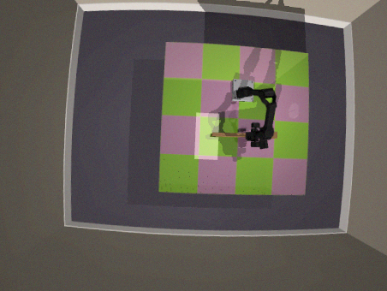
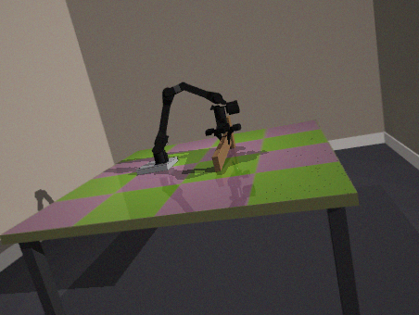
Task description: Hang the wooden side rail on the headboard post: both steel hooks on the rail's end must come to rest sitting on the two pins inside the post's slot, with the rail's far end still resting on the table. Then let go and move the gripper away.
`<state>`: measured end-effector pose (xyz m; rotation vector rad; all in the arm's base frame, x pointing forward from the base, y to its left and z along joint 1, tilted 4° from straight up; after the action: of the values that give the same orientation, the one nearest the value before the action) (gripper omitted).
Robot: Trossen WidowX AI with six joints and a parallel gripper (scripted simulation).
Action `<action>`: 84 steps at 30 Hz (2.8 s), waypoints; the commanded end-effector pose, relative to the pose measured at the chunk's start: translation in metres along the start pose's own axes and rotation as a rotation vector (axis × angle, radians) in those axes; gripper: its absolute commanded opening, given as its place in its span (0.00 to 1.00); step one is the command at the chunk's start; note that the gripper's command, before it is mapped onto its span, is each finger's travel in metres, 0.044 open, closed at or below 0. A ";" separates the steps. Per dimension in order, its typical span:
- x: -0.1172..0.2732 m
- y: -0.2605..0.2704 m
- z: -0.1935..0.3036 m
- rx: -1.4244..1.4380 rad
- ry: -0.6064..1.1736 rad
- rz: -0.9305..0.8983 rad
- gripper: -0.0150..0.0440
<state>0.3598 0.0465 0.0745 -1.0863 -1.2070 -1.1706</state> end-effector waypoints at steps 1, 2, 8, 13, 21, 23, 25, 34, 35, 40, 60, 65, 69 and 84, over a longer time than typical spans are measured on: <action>0.001 0.001 0.001 -0.006 0.005 -0.005 0.25; 0.001 0.001 0.001 -0.006 0.005 -0.005 0.25; 0.001 0.001 0.002 -0.006 0.005 -0.005 0.25; 0.002 0.002 0.002 -0.006 0.005 -0.005 0.25; 0.002 0.002 0.003 -0.006 0.005 -0.005 0.25; 0.003 0.002 0.003 -0.006 0.005 -0.005 0.25; 0.003 0.002 0.003 -0.006 0.005 -0.005 0.25; 0.003 0.002 0.004 -0.006 0.005 -0.005 0.25; 0.003 0.002 0.004 -0.006 0.005 -0.005 0.25; 0.002 0.002 0.005 -0.006 0.005 -0.005 0.25; 0.002 0.003 0.006 -0.006 0.005 -0.005 0.25; 0.002 0.003 0.007 -0.006 0.005 -0.005 0.25; 0.001 0.003 0.007 -0.006 0.005 -0.005 0.25; -0.002 0.003 0.007 -0.006 0.005 -0.005 0.25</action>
<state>0.3616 0.0525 0.0735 -1.0886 -1.2053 -1.1726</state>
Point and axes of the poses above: the point midway between the two fingers, 35 mm back from their tips, its own x axis back along the fingers, its own y axis across the jaws, z = x × y, the point moved 2 cm from there along x, back along the fingers, and after that the axes turned 12 degrees about x, right-handed, at the moved point
